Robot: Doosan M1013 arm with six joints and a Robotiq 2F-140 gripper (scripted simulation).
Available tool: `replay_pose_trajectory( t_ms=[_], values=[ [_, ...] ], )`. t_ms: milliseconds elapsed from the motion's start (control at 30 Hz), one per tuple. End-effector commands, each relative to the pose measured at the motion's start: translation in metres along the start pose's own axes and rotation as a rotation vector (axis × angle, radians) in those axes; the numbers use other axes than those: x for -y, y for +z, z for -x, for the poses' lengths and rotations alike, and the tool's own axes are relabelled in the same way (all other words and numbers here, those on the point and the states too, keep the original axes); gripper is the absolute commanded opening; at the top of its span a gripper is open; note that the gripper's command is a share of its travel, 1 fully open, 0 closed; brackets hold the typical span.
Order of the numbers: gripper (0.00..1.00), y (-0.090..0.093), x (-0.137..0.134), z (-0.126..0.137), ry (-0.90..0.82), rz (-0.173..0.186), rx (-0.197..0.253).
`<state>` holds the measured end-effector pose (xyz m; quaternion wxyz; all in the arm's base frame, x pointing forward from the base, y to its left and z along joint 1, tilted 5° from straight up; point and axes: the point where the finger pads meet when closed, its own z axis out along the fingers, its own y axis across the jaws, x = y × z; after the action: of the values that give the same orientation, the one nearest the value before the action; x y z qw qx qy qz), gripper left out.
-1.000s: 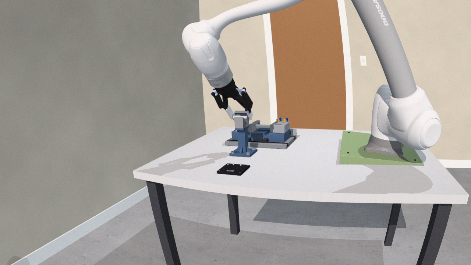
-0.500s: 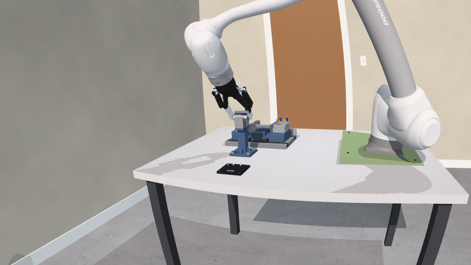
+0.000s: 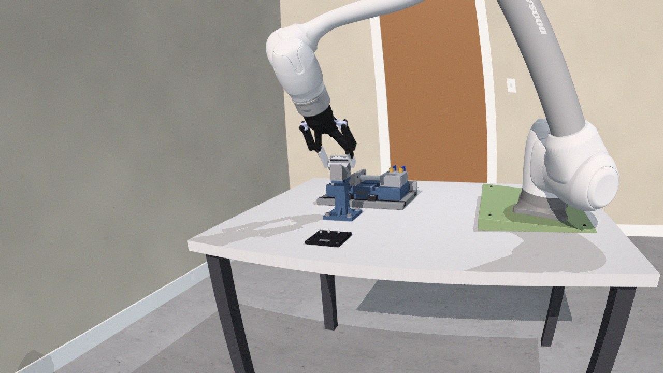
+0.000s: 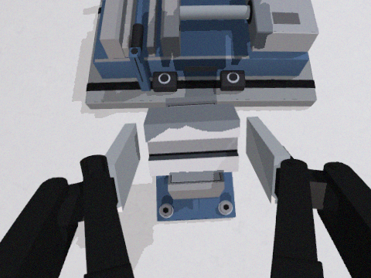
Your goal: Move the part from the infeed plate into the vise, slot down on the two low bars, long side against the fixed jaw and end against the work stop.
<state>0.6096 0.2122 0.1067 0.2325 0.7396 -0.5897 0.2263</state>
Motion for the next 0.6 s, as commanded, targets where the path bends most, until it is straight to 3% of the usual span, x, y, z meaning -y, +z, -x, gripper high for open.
replay_pose_trajectory(
  t_ms=[0,100,567],
  values=[
    [0.51,0.0000,-0.0001,-0.0007,0.000,0.000,0.024],
    [0.51,0.0000,-0.0001,-0.0009,0.000,0.000,0.031],
    [0.51,0.0002,-0.0001,-0.0037,0.000,0.000,0.141]
  ],
)
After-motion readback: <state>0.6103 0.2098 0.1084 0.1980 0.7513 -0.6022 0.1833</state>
